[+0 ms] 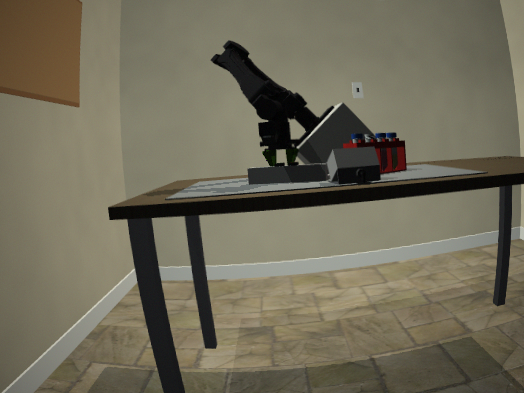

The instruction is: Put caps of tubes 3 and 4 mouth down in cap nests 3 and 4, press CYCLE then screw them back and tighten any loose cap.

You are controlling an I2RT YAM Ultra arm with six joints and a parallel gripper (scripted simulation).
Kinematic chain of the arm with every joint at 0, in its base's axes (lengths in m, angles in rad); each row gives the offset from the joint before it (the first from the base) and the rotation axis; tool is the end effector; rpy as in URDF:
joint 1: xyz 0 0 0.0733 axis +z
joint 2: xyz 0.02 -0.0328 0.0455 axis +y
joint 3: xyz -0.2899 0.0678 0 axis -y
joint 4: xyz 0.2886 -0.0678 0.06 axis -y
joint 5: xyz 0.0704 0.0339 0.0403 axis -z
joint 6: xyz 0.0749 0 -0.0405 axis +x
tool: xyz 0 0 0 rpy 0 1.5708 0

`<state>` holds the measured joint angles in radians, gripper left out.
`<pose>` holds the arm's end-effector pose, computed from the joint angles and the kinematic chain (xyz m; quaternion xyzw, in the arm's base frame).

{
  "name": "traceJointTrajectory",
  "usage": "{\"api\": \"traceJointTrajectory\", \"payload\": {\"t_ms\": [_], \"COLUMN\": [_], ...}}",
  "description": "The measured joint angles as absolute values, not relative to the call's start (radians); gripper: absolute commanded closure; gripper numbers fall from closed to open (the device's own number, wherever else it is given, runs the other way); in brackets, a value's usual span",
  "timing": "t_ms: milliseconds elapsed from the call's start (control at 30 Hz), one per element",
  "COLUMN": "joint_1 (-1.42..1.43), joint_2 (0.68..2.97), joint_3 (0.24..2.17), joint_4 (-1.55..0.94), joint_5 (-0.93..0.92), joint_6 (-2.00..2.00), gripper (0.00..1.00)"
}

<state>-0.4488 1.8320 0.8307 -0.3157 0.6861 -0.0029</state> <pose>0.2800 -0.1863 0.0639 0.2481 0.9016 -0.3519 0.0414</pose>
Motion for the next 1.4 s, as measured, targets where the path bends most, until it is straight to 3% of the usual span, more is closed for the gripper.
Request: {"api": "traceJointTrajectory", "payload": {"t_ms": [533,1400], "joint_1": [-0.442,-0.162], "joint_2": [1.819,1.64], "joint_3": [0.833,1.053], "joint_4": [-0.34,-0.917], "joint_5": [0.689,0.722], "joint_6": [0.006,0.337], "gripper": [0.53,0.53]}}
